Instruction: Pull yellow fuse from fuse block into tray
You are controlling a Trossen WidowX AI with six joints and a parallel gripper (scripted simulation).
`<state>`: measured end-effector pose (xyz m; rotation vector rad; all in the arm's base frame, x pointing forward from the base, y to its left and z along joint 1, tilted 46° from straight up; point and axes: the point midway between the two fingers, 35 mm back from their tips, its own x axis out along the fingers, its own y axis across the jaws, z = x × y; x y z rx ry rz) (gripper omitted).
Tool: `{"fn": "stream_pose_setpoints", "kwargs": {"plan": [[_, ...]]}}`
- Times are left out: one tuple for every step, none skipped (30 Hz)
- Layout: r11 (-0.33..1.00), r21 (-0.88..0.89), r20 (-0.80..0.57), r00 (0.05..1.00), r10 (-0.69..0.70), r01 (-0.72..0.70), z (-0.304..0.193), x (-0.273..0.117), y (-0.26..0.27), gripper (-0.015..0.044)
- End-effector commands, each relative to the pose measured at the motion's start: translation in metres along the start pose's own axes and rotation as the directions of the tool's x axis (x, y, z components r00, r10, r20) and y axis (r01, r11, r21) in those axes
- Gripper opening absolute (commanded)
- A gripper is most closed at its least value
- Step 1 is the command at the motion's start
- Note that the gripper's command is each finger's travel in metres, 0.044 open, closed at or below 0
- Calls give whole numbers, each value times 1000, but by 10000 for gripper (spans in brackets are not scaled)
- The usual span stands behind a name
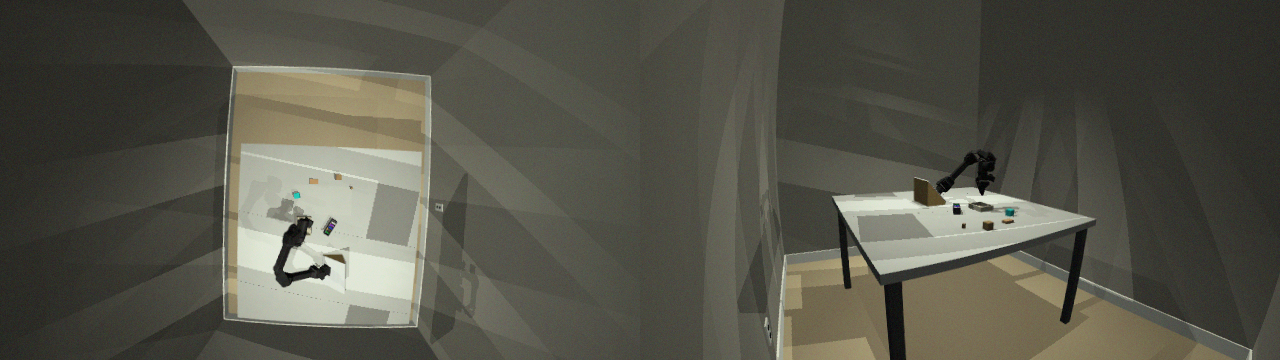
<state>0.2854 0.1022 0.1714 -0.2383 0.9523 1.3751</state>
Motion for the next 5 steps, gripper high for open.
{"fn": "stream_pose_setpoints", "kwargs": {"plan": [[1000,0,0,1000,0,0,0,0,0,330],[1000,0,0,1000,0,0,0,0,0,330],[1000,0,0,1000,0,0,0,0,0,330],[1000,0,0,1000,0,0,0,0,0,330],[1000,0,0,1000,0,0,0,0,0,330]]}}
